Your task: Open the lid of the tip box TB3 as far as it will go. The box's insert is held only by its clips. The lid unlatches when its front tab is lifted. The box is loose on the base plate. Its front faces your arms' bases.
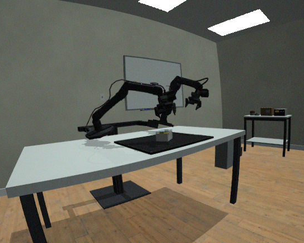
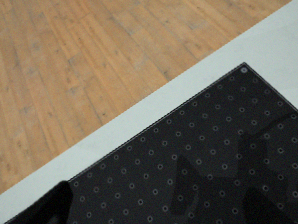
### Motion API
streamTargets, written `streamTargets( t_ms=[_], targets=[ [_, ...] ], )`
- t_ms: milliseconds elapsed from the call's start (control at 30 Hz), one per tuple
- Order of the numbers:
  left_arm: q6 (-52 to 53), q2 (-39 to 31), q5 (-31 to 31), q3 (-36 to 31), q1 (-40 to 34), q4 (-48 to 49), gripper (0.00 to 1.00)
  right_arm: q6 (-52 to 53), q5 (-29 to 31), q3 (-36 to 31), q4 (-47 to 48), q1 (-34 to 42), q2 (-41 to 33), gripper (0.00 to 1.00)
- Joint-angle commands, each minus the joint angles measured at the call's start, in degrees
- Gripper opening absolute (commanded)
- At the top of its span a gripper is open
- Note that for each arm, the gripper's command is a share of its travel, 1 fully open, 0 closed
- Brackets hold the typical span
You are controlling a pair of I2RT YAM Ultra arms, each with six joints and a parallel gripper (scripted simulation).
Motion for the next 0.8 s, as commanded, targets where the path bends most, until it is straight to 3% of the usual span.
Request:
streamTargets(
  t_ms=[0,567,767],
  targets=[
    [0.1,-0.4,0.7,0.4,-0.3,-0.2,1.0,-0.1,1.2,0.8,-0.2,0.7,-1.4,1.0],
    [0.0,-0.2,0.1,0.2,-0.1,0.0,1.0,0.0,0.1,0.4,0.1,0.3,-0.8,1.0],
    [-3.4,1.1,0.1,-1.7,-1.0,10.0,1.0,-4.2,-1.4,-1.4,5.7,0.8,-2.1,1.0]
  ],
)
